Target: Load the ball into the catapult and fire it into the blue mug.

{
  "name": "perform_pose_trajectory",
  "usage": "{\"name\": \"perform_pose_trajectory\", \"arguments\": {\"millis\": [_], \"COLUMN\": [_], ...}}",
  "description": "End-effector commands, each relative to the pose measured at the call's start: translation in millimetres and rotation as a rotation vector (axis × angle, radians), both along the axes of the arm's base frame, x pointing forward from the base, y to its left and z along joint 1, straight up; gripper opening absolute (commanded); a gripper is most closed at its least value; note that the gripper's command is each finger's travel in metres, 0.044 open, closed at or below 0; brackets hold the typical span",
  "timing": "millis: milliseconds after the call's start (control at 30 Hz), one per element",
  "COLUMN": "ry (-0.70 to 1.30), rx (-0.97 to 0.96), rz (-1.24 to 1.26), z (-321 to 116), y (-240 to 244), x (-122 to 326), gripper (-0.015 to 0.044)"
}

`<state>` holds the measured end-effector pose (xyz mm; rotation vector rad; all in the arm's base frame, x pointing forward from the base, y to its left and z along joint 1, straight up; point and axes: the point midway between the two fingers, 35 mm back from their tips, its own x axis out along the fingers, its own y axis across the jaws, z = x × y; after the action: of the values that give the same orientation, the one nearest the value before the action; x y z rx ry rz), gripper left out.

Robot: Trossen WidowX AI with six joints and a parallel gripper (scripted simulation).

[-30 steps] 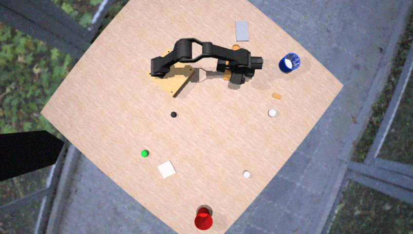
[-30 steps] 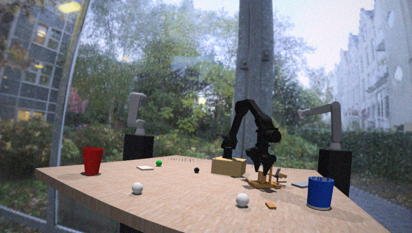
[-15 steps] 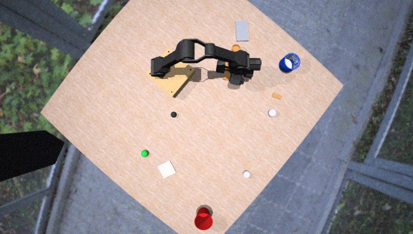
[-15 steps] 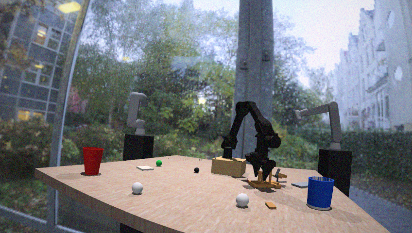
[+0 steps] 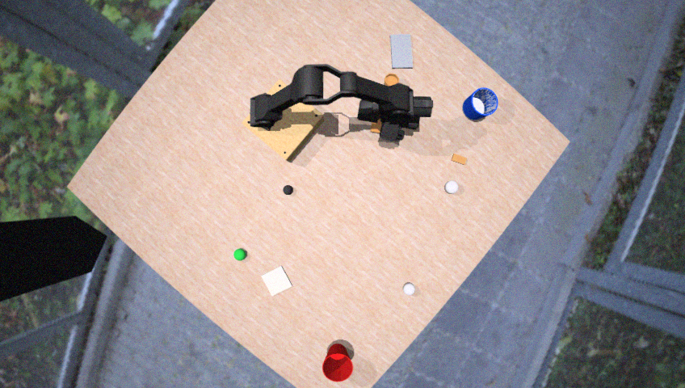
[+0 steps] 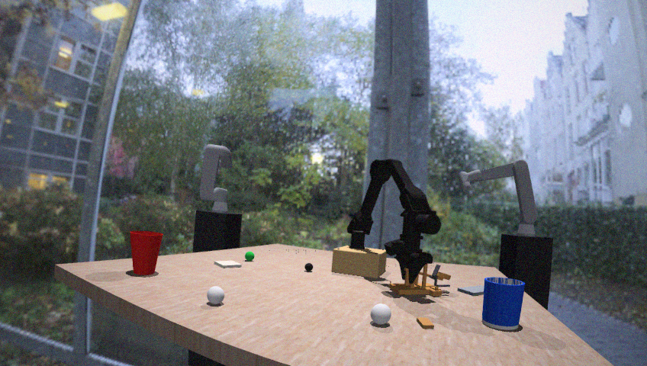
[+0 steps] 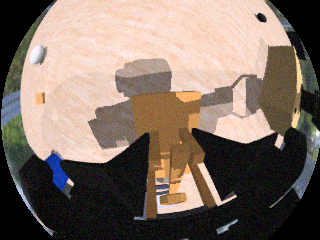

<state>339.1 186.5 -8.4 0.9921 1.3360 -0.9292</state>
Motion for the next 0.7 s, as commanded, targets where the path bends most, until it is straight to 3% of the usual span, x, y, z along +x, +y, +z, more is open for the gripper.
{"name": "perform_pose_trajectory", "arguments": {"millis": [0,133,267,500,667], "ry": [-0.005,-0.005,-0.001,0.0,-0.004], "rx": [0.002,0.002,0.001,0.0,-0.005], "rz": [0.0,0.0,0.0,0.006,0.154], "z": [0.5,0.5,39.0,50.1,49.7], "y": [0.5,0.5,-0.4,-1.1,-0.9], "x": [1.1,1.1,-0.2,-1.3,-1.1], "gripper": [0.0138,0.0111,0.0006,0.0,0.0]}}
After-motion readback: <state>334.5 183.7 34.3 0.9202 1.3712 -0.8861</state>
